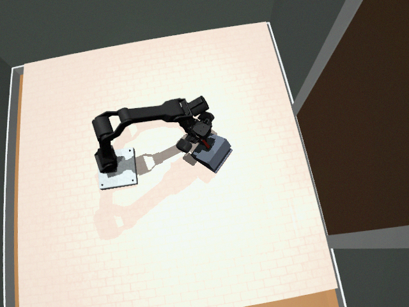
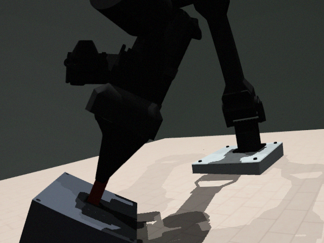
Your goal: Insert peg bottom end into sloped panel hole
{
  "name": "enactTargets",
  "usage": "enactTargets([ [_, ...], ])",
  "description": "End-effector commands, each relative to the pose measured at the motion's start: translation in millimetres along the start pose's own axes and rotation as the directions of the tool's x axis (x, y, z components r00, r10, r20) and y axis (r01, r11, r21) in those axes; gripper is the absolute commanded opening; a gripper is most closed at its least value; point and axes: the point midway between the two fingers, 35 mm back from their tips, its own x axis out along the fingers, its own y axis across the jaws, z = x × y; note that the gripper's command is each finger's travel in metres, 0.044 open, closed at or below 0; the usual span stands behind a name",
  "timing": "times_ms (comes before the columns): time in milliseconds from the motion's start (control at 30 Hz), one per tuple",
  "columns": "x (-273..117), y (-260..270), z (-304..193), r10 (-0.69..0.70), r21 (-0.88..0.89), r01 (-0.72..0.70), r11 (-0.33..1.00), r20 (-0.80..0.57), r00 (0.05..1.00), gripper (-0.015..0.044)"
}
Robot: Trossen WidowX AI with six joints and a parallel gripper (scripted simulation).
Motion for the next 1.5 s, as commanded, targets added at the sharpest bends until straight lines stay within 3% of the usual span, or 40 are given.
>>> enactTargets([
  [0, 3, 0, -1, 0.001, -0.005, -0.001, 1.0, -0.003, 1.0, 0.0],
  [1300, 13, 0, -1, 0.0, 0.0, 0.0, 1.0, 0.001, 1.0, 0.0],
  [1467, 13, 0, -1, 0.0, 0.0, 0.0, 1.0, 0.001, 1.0, 0.0131],
])
